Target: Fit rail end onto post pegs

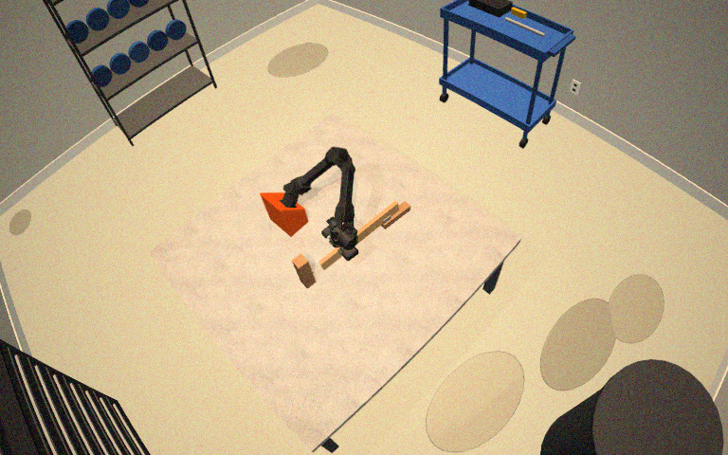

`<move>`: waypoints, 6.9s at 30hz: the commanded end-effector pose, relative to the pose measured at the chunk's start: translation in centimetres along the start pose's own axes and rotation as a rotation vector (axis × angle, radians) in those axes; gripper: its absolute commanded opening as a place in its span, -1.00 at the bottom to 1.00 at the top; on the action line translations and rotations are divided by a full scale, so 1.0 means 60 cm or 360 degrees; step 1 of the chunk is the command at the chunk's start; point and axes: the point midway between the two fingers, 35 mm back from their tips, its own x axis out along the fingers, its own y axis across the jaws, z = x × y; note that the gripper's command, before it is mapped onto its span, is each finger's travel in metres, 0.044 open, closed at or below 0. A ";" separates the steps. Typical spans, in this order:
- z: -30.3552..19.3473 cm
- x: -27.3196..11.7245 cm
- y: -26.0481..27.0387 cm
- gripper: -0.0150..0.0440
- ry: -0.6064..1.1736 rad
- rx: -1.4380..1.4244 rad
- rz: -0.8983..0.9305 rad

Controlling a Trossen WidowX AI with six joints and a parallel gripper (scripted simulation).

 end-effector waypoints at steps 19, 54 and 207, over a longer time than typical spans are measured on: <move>0.000 -0.023 -0.007 -0.49 -0.0013 -0.0002 -0.0015; 0.000 -0.048 -0.007 -0.49 -0.0012 -0.0002 -0.0016; -0.058 -0.033 -0.004 -0.49 -0.0010 -0.0002 -0.0016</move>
